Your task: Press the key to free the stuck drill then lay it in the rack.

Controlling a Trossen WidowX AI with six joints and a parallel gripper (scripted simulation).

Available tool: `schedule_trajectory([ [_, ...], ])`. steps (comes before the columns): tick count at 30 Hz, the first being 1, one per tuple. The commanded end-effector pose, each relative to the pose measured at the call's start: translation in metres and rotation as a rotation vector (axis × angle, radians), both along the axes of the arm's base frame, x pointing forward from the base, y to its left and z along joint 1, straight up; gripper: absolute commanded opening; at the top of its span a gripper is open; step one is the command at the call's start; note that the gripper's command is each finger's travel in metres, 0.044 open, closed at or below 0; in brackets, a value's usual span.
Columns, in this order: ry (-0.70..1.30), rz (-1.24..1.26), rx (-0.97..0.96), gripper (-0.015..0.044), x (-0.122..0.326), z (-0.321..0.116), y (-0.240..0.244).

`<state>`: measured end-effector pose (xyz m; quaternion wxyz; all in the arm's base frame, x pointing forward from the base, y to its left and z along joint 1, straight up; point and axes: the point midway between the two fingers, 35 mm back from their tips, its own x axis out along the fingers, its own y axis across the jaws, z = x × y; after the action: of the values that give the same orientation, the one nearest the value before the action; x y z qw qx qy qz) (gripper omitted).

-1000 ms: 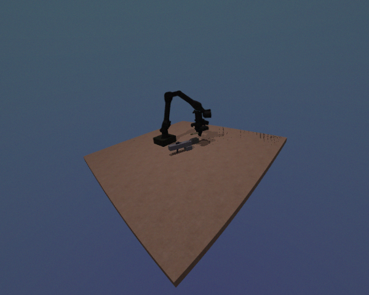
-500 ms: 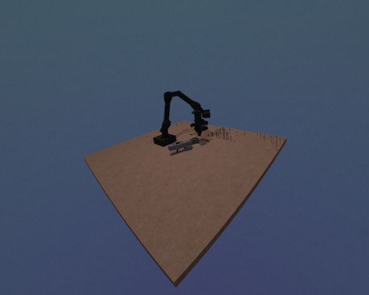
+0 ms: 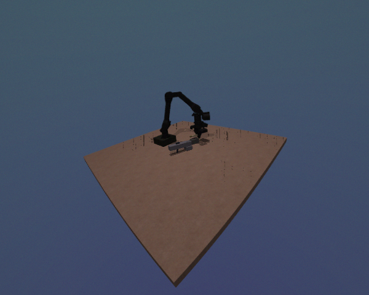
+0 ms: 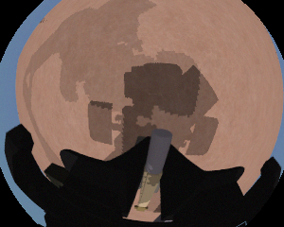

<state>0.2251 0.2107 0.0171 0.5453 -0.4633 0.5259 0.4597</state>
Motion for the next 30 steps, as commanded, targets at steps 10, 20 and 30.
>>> schedule_trajectory([
  [10,0.006,-0.003,-0.002,0.0000,0.001,-0.013,0.001],
  [20,0.006,-0.003,-0.002,0.0000,0.002,-0.022,0.001],
  [30,0.006,-0.003,-0.002,0.0000,0.000,-0.029,0.001],
])
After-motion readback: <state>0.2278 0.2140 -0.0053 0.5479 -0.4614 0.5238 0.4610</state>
